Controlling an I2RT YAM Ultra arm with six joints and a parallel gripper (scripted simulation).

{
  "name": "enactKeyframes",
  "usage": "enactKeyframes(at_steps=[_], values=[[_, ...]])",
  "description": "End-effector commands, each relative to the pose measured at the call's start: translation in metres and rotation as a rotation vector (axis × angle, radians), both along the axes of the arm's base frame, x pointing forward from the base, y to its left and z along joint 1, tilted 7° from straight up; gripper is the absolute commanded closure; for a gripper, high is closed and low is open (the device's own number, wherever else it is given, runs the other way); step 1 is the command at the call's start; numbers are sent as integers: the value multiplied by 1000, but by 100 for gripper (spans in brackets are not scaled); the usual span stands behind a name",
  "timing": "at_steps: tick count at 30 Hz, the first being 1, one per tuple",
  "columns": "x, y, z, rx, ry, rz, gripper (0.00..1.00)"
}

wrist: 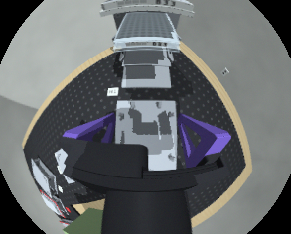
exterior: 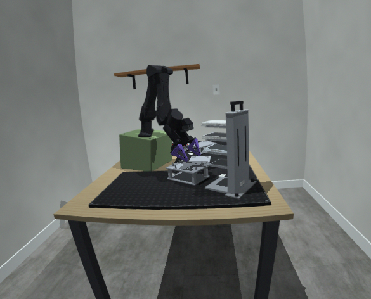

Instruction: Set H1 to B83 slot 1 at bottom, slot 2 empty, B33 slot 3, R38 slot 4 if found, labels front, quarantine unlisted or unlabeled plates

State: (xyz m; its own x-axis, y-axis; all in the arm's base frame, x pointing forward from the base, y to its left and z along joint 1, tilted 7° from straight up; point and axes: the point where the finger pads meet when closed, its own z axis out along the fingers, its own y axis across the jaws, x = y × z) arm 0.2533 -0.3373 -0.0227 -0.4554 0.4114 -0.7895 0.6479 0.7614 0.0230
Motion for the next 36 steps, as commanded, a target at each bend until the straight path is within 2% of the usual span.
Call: enactKeyframes(at_steps=[1,36], values=[[-7,4,7,-8,-7,1,0],[-40,33,33,2,-2,1,0]])
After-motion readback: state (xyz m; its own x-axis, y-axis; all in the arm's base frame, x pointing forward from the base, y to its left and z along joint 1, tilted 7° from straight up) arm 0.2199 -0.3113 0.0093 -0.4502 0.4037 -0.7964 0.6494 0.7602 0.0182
